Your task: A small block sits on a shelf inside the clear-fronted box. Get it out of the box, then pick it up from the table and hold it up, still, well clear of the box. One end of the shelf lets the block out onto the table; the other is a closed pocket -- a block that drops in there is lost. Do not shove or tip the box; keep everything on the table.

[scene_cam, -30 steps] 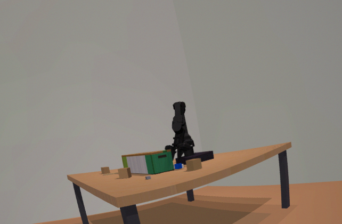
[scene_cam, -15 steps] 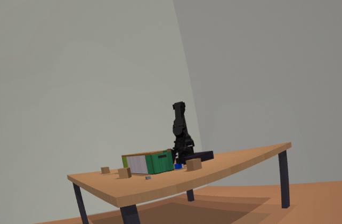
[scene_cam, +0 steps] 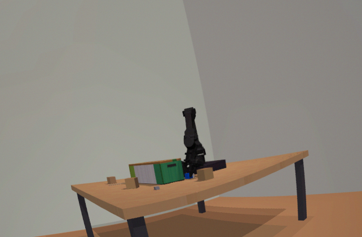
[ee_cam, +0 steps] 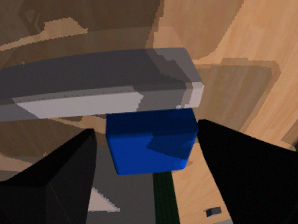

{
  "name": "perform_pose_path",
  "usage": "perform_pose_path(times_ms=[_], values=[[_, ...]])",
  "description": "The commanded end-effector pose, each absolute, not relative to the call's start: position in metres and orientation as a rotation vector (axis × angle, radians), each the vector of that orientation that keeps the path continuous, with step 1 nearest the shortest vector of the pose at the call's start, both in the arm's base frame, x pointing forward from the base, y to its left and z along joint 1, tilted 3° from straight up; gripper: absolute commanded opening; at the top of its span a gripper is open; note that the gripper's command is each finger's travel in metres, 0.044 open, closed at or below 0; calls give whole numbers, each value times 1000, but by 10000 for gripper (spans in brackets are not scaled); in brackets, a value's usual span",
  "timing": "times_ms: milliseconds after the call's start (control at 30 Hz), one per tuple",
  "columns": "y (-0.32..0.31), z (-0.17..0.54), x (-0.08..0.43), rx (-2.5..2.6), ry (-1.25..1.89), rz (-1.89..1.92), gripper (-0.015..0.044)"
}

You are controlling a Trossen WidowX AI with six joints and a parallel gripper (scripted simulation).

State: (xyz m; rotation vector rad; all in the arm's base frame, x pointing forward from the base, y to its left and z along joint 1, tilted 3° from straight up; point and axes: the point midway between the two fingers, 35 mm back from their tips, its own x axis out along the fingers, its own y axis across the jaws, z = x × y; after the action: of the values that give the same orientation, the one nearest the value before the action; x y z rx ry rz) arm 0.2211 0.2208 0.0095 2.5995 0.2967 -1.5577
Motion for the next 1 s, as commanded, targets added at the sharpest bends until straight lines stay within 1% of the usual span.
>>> perform_pose_path(times_ms=[0, 167, 267, 333, 767, 967], values=[[221, 8, 221, 2603, 300, -1556, 206], [221, 8, 221, 2603, 300, -1556, 75], [221, 8, 221, 2603, 300, -1556, 55], [222, 10, 223, 2624, 303, -1550, 3], [220, 66, 218, 2604, 299, -1557, 0], [218, 73, 217, 2594, 311, -1554, 0]])
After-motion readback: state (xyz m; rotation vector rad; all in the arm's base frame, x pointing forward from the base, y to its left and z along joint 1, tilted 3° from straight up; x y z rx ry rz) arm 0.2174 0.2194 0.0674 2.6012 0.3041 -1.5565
